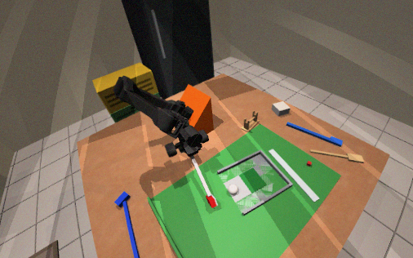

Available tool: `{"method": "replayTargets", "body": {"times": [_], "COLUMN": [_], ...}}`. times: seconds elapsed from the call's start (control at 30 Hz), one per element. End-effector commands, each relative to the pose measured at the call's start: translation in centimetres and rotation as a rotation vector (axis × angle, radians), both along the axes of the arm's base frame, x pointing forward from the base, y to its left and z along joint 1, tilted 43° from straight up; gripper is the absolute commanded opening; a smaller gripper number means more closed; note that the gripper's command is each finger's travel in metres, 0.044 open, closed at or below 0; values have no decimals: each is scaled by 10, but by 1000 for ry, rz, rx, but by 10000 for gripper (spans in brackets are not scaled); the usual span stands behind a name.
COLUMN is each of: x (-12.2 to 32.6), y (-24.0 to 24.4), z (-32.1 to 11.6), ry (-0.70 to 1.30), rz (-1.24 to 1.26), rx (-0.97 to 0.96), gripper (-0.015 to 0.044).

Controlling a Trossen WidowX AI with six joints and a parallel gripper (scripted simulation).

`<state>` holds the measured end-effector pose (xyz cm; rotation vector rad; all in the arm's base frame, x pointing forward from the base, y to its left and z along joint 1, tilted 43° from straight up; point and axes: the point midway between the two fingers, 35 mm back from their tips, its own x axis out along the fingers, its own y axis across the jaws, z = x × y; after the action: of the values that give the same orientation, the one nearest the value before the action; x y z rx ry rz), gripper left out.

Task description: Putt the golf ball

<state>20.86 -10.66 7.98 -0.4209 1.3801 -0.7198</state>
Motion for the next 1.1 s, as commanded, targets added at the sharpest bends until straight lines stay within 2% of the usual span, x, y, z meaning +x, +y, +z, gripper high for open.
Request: {"method": "replayTargets", "body": {"times": [0.0, 0.3, 1.07], "x": [3, 0, 0], "y": [10, 39, 35], "z": [8, 40, 34], "ry": [-11, -10, -3], "rz": [3, 2, 4], "rx": [-4, -6, -4], "gripper": [0, 0, 0]}}
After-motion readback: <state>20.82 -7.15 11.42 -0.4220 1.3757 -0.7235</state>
